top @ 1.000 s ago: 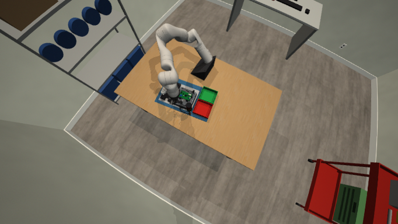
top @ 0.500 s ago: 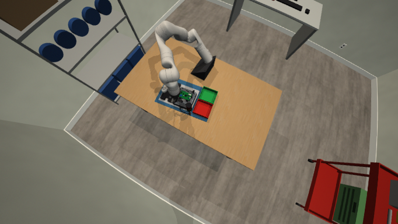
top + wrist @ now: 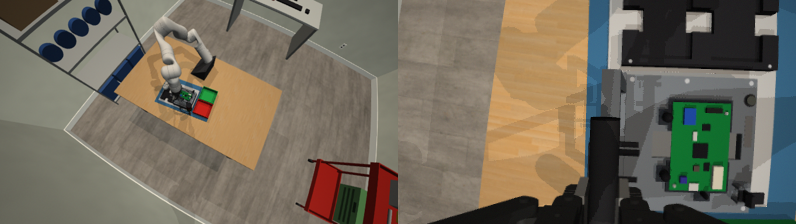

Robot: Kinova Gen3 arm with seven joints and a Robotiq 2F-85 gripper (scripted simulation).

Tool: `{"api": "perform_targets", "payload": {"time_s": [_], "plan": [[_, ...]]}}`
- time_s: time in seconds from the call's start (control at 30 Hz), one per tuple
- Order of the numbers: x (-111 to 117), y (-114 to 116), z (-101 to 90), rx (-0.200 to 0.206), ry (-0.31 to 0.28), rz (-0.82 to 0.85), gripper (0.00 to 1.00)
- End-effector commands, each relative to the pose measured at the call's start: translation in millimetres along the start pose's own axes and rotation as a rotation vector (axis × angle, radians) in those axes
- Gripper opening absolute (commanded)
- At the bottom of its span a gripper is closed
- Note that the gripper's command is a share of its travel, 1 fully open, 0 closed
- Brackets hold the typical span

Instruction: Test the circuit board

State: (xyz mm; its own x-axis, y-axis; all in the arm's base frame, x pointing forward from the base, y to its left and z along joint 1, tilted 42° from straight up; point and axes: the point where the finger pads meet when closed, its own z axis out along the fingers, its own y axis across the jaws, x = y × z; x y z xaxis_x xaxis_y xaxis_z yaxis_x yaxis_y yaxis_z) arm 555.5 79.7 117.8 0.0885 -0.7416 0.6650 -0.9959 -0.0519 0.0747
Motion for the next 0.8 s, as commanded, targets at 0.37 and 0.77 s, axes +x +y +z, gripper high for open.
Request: {"api": "perform_targets", "payload": {"time_s": [0.37, 0.77], "plan": [[0, 42, 1.2, -0.02, 0.002, -0.007, 0.0], [0, 71, 8.1, -0.02, 0.002, -0.007, 0.0]]}}
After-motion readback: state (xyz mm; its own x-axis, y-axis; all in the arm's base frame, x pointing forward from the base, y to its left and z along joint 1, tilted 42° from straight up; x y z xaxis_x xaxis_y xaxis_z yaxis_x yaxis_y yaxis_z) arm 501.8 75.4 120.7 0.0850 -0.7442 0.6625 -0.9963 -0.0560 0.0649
